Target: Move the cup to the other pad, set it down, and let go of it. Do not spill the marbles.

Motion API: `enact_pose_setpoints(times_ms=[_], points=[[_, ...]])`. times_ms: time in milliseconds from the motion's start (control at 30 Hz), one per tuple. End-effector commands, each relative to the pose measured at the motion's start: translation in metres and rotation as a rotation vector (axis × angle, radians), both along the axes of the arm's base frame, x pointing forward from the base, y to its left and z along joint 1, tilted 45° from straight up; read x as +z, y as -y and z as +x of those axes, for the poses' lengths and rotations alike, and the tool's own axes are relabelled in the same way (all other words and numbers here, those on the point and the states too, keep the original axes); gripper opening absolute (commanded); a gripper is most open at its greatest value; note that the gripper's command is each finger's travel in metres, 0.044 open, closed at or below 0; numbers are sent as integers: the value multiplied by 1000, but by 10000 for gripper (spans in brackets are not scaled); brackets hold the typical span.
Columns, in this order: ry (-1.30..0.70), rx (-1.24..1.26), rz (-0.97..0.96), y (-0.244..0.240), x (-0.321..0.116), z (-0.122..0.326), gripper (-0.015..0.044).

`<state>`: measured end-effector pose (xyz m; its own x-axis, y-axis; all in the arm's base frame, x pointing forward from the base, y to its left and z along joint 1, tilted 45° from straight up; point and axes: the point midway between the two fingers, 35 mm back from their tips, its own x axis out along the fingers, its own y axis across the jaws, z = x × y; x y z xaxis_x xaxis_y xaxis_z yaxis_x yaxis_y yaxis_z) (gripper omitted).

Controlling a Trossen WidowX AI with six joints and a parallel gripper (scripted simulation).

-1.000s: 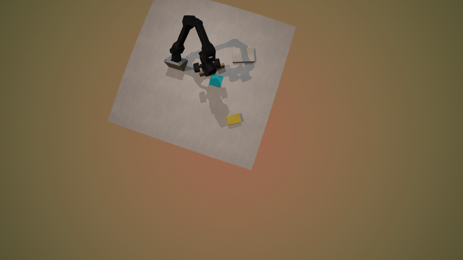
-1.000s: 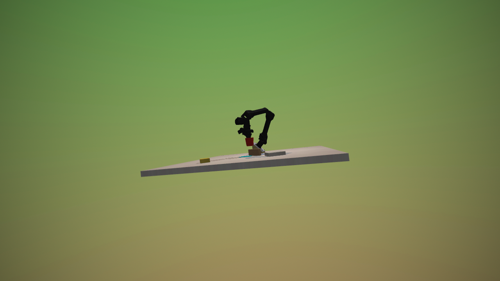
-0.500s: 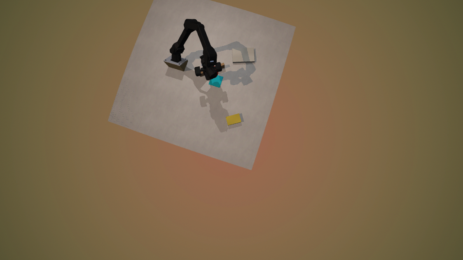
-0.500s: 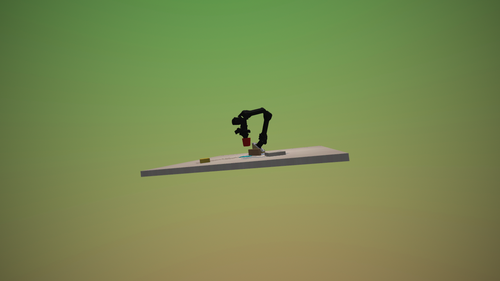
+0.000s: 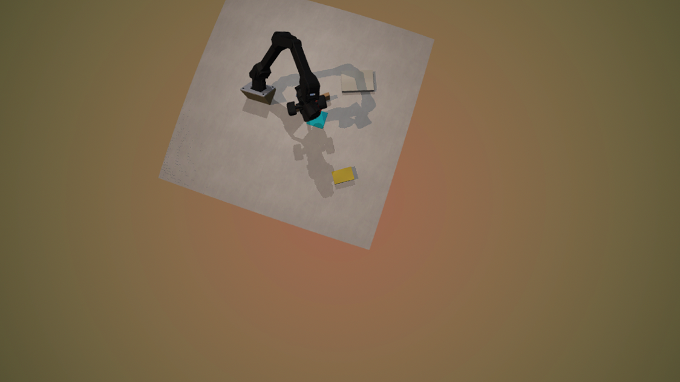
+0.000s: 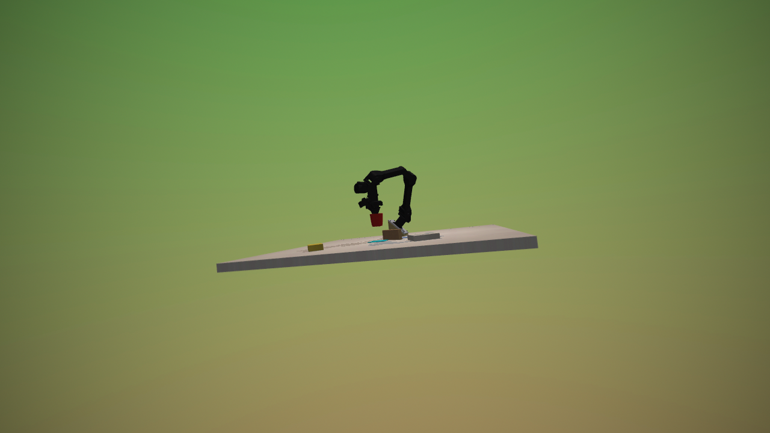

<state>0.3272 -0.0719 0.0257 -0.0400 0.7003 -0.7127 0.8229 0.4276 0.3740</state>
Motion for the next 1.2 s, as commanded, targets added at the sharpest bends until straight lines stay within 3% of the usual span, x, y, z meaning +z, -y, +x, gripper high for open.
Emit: enact_pose_setpoints(times_ms=[0,1167], points=[[-6,2,1,-3,-5,-1,0],[-5,2,2,-36,-41,-1,0]])
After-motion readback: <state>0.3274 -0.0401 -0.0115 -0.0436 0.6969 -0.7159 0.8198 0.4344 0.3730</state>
